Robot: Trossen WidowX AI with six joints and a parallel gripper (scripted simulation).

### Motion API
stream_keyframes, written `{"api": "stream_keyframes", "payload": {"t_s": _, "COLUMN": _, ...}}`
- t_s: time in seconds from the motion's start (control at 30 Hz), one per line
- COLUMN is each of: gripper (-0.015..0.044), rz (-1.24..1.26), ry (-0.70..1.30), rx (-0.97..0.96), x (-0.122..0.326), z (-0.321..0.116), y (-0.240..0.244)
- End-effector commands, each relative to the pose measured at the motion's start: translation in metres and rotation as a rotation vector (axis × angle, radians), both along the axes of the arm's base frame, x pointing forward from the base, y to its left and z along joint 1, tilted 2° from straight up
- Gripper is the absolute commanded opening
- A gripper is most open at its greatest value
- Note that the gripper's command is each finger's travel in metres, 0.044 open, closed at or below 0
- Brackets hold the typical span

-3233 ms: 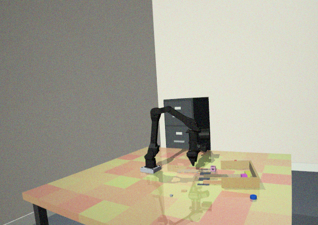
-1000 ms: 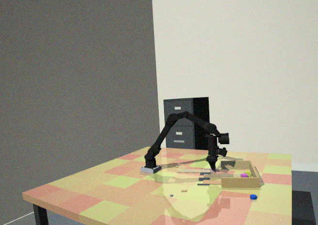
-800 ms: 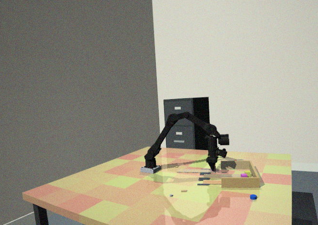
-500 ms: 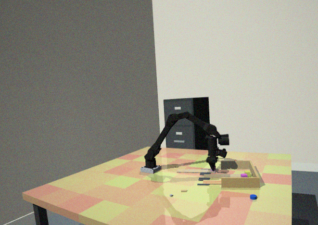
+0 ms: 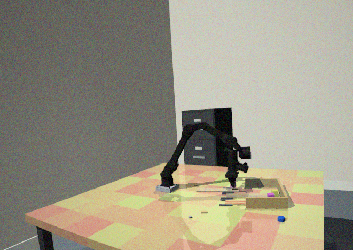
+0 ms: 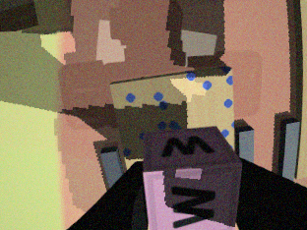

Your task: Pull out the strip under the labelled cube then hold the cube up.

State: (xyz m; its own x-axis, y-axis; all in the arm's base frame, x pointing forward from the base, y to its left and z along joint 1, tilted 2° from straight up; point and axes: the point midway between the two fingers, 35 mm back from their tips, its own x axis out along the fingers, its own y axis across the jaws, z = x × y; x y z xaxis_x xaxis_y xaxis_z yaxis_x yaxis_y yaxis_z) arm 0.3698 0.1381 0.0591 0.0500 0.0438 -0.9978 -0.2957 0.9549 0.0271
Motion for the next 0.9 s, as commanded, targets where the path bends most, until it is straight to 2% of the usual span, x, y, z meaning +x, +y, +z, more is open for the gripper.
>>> {"api": "stream_keyframes", "payload": {"t_s": 0.0, "gripper": 0.0000, "rz": 0.000, "ry": -0.001, "rx": -0.002, "x": -0.015, "z": 0.011, "y": -0.006}}
{"api": "stream_keyframes", "payload": {"t_s": 0.23, "gripper": 0.0000, "rz": 0.000, "ry": 0.002, "rx": -0.004, "x": -0.039, "z": 0.024, "y": -0.015}}
{"api": "stream_keyframes", "payload": {"t_s": 0.4, "gripper": 0.0000, "rz": 0.000, "ry": 0.002, "rx": -0.004, "x": -0.042, "z": 0.025, "y": -0.016}}
{"api": "stream_keyframes", "payload": {"t_s": 0.87, "gripper": 0.0000, "rz": 0.000, "ry": 0.005, "rx": -0.005, "x": -0.087, "z": 0.021, "y": -0.034}}
